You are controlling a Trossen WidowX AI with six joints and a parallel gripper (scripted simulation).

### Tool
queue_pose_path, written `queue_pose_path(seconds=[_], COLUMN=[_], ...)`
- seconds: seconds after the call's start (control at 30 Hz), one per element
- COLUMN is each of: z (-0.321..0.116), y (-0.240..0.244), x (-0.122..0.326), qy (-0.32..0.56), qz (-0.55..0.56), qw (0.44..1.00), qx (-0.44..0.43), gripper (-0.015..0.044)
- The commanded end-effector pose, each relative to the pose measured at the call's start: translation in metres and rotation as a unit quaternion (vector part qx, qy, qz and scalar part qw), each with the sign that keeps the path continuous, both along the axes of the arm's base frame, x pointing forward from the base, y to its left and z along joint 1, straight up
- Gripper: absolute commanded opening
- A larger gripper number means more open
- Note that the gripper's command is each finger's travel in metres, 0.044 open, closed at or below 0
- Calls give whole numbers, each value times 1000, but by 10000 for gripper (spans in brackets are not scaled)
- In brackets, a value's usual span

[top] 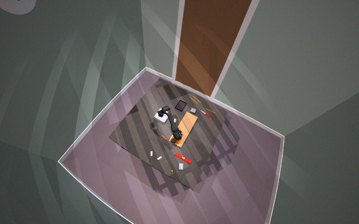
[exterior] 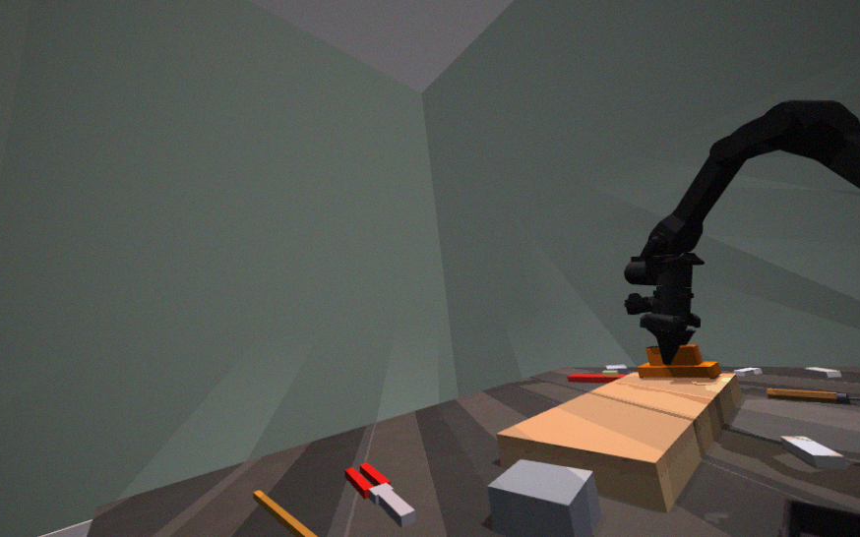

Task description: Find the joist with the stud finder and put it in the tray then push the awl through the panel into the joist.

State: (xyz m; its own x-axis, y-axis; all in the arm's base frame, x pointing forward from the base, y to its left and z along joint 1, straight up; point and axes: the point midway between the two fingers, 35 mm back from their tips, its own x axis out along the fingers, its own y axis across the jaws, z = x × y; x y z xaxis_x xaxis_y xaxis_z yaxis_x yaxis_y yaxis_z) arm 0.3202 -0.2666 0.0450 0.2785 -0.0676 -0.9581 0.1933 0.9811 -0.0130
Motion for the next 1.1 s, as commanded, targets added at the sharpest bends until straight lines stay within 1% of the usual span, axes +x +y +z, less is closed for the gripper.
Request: queue_pose_path(seconds=[0.0, 1.07], z=[-3, -7], y=[0, 63], x=[2, 14], qy=[-5, -6], qz=[3, 3], qw=[1000, 1000], qx=[-3, 0], gripper=[0, 0])
